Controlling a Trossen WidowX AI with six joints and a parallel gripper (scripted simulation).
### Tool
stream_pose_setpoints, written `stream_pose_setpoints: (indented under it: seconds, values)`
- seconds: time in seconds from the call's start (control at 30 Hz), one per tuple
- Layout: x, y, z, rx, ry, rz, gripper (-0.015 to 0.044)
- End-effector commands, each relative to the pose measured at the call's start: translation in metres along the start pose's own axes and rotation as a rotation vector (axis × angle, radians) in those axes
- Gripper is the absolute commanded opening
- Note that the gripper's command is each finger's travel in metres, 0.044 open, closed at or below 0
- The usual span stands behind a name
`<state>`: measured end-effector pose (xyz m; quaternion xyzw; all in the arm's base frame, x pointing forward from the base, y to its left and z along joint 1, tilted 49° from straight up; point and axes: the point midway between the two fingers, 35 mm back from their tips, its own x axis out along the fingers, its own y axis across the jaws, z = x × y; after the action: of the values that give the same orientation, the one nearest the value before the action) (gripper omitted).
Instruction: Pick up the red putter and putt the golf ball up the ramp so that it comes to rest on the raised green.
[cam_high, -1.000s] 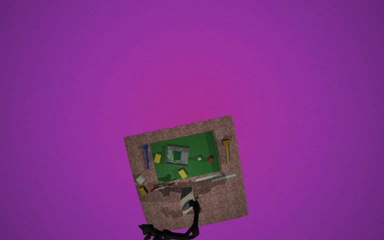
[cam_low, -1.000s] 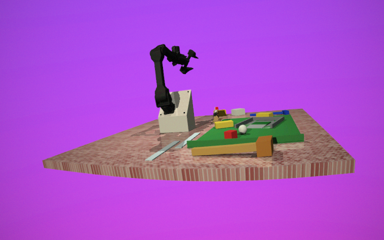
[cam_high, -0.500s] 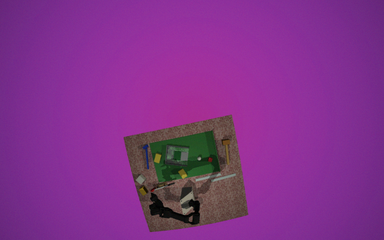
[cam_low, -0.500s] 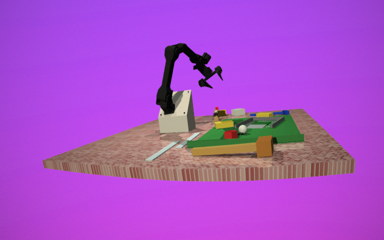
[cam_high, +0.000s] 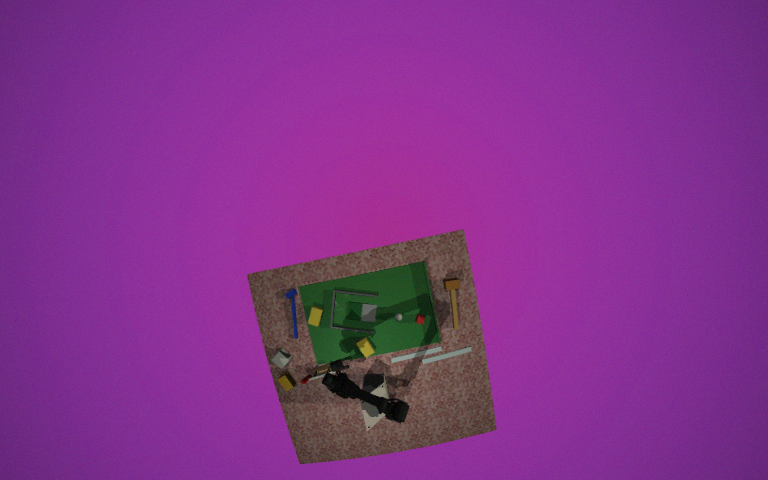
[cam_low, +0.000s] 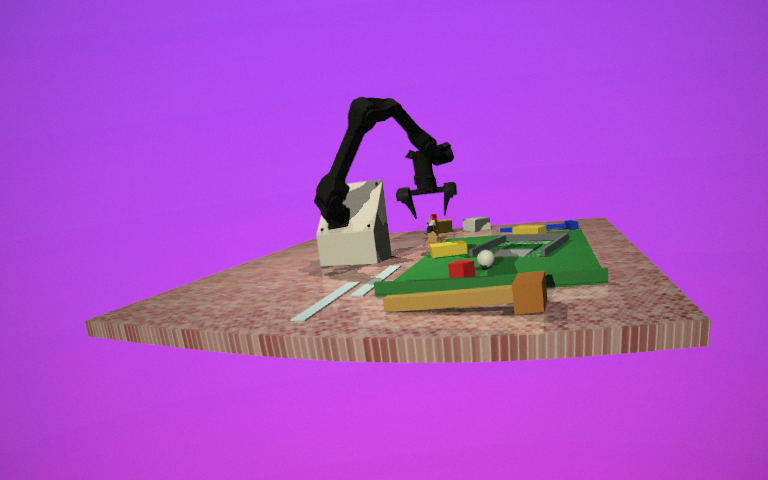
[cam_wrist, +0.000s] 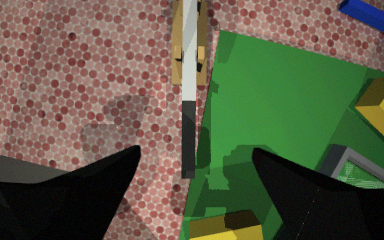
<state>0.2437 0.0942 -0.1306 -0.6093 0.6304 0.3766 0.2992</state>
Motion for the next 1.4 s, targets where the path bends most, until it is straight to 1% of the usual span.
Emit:
stream_pose_setpoints:
  seconds: [0.0,0.13,0.33,0.5,0.73,1.2,1.37]
  values:
    - [0.003,0.005,-0.002,-0.012,0.003,0.018,0.044]
    - [0.021,0.006,-0.005,-0.012,0.003,0.018,0.044]
    - [0.026,0.007,-0.006,-0.012,0.003,0.018,0.044]
    - [0.046,0.008,-0.011,-0.012,0.005,0.018,0.044]
    - [0.049,0.008,-0.012,-0.012,0.005,0.018,0.044]
    - [0.069,0.008,-0.018,-0.012,0.006,0.018,0.044]
    - [0.07,0.008,-0.018,-0.012,0.006,0.018,0.044]
